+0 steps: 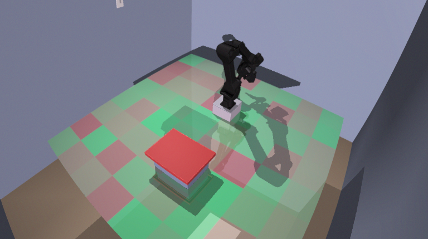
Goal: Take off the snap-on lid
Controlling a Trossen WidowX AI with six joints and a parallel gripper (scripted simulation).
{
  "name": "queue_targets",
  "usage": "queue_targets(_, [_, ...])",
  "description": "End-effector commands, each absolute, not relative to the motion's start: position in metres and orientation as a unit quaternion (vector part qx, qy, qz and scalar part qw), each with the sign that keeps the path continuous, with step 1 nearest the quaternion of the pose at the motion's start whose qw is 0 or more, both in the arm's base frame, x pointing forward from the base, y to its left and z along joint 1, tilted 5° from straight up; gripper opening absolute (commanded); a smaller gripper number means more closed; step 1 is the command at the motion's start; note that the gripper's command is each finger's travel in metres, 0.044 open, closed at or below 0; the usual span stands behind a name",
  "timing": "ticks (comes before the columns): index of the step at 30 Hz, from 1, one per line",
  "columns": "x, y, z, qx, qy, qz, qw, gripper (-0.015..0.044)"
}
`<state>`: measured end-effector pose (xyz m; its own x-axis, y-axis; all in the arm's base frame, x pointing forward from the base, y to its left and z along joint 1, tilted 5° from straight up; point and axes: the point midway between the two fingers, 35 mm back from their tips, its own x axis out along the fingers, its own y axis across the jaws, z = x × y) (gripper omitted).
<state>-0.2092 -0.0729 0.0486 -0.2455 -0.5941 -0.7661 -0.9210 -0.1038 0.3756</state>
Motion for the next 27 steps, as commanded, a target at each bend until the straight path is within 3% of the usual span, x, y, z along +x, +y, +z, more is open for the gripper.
queue_targets(1, [-0.210, -0.073, 0.051, -0.587, 0.645, 0.455, 0.179, 0.0374])
queue_targets(7, [-0.215, -0.076, 0.126, -0.592, 0.646, 0.451, 0.171, 0.0235])
queue_targets(15, [-0.223, -0.068, 0.135, -0.578, 0.656, 0.451, 0.180, 0.0235])
queue_targets(27, [-0.228, 0.072, 0.131, -0.333, 0.769, 0.433, 0.332, 0.0235])
